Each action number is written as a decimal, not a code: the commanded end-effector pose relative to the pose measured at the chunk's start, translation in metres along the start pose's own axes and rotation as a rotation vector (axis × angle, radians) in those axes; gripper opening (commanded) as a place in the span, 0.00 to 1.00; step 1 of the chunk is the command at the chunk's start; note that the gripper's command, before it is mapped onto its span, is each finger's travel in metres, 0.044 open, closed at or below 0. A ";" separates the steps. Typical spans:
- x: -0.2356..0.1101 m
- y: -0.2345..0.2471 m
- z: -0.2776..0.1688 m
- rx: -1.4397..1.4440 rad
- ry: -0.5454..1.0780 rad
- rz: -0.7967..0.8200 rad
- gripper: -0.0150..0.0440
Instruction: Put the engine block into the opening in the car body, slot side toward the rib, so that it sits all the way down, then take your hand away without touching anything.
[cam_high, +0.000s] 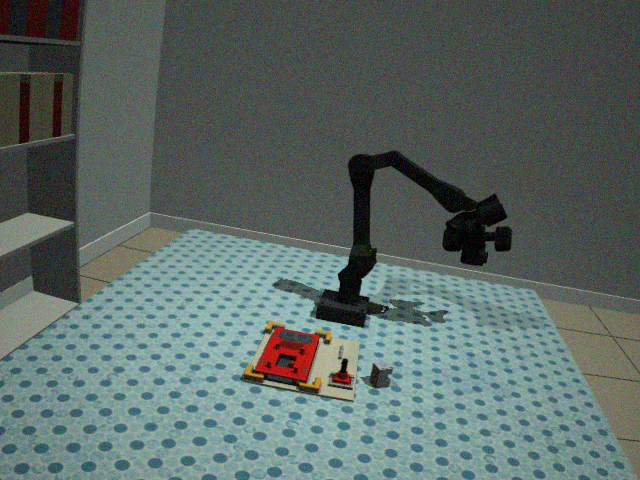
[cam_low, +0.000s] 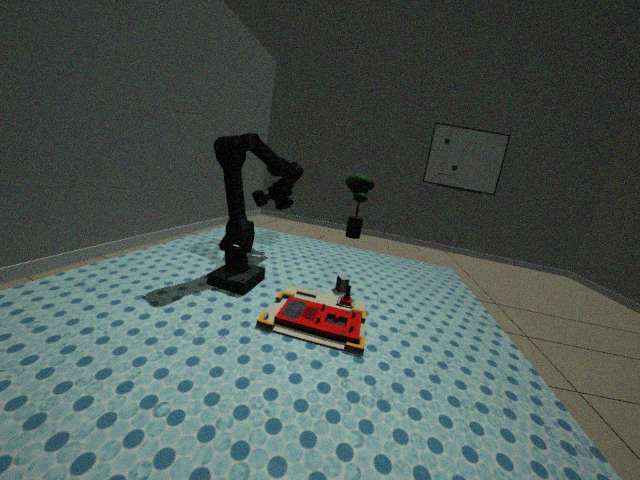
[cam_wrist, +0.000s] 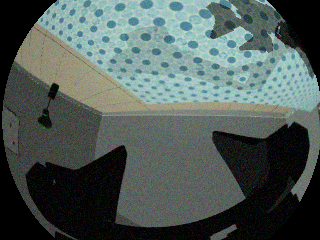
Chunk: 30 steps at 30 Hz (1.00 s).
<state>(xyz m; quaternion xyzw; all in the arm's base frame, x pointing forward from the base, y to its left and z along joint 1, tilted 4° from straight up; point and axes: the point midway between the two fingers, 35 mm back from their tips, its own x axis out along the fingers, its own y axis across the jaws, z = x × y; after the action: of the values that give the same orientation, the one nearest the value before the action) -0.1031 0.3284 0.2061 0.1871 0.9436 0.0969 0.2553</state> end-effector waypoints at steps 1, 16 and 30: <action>-0.008 0.013 0.018 0.097 -0.062 0.039 1.00; -0.067 0.054 0.090 0.488 -0.290 0.239 1.00; -0.134 0.065 0.153 0.851 -0.463 0.425 1.00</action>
<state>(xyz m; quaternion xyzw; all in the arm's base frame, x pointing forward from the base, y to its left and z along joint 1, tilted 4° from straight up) 0.0882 0.3509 0.1609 0.4611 0.7819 -0.2559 0.3324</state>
